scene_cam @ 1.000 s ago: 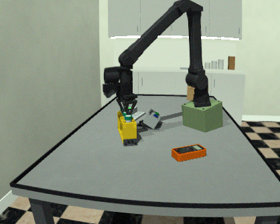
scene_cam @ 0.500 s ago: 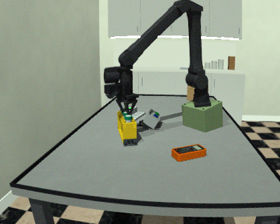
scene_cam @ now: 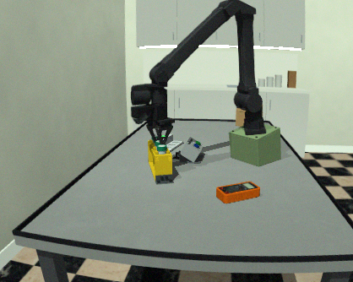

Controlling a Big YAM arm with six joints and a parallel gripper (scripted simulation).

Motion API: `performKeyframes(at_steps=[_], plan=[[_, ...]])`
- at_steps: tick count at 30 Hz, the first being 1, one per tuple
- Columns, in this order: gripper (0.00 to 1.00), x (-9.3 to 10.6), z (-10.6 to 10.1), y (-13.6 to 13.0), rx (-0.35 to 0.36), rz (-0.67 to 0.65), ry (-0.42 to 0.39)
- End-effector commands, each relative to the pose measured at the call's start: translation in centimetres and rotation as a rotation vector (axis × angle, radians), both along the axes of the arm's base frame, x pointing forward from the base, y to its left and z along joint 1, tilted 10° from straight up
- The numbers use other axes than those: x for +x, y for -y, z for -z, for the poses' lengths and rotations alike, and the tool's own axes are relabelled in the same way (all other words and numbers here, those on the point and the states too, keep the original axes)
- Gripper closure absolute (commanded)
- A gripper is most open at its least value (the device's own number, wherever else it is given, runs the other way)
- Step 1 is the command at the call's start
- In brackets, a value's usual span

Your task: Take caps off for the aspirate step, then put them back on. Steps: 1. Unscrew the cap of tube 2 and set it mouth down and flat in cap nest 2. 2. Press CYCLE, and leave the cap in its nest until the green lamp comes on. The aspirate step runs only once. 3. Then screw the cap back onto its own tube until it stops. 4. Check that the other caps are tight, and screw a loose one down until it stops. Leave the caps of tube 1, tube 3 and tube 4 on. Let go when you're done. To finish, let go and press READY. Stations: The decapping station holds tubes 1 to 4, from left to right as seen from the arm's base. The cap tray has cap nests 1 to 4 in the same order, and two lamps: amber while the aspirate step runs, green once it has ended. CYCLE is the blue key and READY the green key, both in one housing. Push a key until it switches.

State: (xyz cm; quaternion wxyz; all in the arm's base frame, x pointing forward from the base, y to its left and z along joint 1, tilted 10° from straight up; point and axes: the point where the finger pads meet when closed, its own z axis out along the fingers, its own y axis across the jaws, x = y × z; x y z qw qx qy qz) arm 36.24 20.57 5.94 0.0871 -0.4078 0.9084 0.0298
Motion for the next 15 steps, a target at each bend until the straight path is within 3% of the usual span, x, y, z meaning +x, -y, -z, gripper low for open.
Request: performKeyframes(at_steps=[1, 15], plan=[[1.0, 0.72, -0.24, -0.73, 0.016, 0.086, -0.009], [1.0, 0.74, -0.04, -0.7, 0.075, 0.512, -0.06]])
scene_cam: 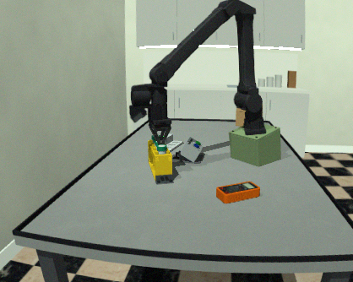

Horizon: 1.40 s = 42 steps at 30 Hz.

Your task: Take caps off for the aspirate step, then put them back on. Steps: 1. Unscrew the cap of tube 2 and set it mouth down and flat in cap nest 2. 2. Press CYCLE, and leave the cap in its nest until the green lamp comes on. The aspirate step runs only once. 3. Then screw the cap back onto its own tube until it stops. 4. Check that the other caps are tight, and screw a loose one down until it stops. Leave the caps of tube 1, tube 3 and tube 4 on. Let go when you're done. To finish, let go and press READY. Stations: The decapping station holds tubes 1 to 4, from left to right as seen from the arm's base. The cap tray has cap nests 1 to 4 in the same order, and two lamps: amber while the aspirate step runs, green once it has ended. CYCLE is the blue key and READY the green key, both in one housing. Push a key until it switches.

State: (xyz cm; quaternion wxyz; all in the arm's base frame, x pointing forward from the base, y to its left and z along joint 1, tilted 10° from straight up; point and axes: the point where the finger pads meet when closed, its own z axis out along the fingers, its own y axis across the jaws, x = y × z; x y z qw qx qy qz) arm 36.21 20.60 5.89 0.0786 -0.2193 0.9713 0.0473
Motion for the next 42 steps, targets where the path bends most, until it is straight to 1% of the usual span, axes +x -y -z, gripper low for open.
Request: performKeyframes(at_steps=[1, 8, 10, 11, 13, 14, 26, 27, 33, 35, 42], plan=[[1.0, 0.76, -0.09, -0.68, 0.019, 0.119, -0.007], [1.0, 0.73, 0.01, -0.67, 0.049, 0.334, -0.035], [1.0, 0.71, 0.02, -0.66, 0.049, 0.334, -0.035], [1.0, 0.93, -0.8, -0.54, 0.058, 0.328, -0.022], [1.0, 0.93, -0.8, -0.54, 0.058, 0.328, -0.022], [0.51, 0.93, -0.8, -0.54, 0.058, 0.328, -0.022], [0.51, 0.94, -0.81, -0.53, 0.058, 0.328, -0.022], [0.51, 0.71, -0.12, -0.67, 0.039, 0.273, -0.029], [0.51, 0.69, -0.27, -0.69, 0.007, 0.037, -0.002], [0.51, 0.69, -0.27, -0.69, 0.007, 0.037, -0.002], [0.51, 0.7, -0.27, -0.68, -0.03, -0.238, 0.033]])
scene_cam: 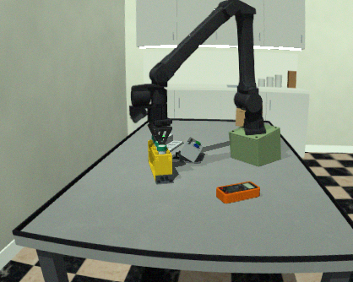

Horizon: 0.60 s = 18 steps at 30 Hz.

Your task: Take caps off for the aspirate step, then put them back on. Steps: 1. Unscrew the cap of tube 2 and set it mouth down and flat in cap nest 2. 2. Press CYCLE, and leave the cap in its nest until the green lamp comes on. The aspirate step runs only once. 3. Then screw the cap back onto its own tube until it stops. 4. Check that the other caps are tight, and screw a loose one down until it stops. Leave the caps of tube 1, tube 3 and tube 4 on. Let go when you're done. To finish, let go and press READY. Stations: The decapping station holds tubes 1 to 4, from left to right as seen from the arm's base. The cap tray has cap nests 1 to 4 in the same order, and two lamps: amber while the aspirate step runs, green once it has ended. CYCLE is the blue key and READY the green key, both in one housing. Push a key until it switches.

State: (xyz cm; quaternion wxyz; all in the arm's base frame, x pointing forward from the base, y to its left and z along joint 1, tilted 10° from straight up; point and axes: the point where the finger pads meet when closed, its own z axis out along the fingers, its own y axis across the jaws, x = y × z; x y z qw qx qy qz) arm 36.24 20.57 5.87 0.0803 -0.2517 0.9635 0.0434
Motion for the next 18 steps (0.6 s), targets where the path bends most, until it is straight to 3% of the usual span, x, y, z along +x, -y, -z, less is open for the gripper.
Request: performKeyframes(at_steps=[1, 6, 18], plan=[[0.51, 0.67, -0.3, -0.71, -0.024, -0.212, 0.028], [0.51, 1.12, -0.72, -0.91, -0.045, -0.392, 0.06], [0.51, 1.63, -1.19, -1.12, -0.043, -0.391, 0.07]])
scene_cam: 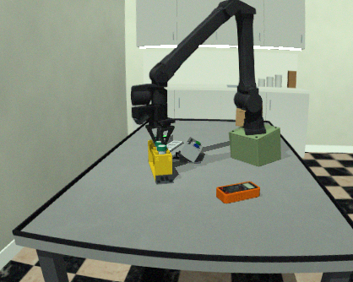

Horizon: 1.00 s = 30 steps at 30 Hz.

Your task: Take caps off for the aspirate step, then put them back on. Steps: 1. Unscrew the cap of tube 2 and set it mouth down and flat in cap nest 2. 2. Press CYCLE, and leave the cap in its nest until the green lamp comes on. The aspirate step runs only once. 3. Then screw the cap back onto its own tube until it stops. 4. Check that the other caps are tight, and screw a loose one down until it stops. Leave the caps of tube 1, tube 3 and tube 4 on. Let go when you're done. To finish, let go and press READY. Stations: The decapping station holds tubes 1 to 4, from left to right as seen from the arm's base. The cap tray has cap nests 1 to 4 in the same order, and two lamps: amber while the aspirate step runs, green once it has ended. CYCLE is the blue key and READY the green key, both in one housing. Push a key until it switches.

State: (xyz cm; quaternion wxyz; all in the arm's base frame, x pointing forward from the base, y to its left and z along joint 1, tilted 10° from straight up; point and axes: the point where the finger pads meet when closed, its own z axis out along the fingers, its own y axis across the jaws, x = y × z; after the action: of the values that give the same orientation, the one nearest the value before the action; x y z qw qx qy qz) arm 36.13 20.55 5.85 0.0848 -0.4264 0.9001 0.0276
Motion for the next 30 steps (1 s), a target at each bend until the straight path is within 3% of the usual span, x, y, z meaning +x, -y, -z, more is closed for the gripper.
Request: performKeyframes(at_steps=[1, 6, 7, 21, 30], plan=[[0.51, 1.76, -1.21, -1.15, 0.013, -0.024, 0.025], [0.51, 1.19, -1.13, -0.69, 0.014, -0.011, 0.026], [1.0, 1.19, -1.13, -0.69, 0.014, -0.011, 0.026], [1.0, 1.19, -1.13, -0.69, 0.014, -0.011, 0.026], [1.0, 1.91, -1.22, -1.18, 0.049, 0.227, -0.004]])
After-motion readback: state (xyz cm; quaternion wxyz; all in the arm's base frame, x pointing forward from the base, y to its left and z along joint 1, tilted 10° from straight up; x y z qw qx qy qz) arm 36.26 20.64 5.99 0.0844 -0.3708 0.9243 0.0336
